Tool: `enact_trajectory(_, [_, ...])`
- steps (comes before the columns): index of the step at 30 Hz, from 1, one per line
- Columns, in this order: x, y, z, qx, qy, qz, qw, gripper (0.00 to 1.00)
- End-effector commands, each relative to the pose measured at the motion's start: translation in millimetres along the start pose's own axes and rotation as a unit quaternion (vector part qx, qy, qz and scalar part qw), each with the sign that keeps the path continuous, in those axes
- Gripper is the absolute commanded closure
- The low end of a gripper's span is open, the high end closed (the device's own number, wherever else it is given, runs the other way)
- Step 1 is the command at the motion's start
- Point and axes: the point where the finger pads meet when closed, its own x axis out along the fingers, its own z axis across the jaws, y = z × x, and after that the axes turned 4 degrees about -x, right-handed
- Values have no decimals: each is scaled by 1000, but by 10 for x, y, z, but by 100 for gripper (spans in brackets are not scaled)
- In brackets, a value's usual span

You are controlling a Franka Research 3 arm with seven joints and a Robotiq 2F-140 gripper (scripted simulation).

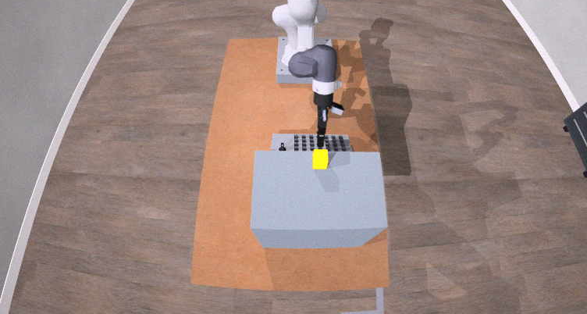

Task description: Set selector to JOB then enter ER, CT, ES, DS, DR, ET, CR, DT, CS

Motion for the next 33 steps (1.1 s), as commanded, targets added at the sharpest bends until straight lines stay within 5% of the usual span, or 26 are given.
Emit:
enact_trajectory(1, [6, 12, -12, 23, -13, -1, 1000, 90])
enact_trajectory(33, [76, 12, -10, 23, -13, -1, 1000, 90])
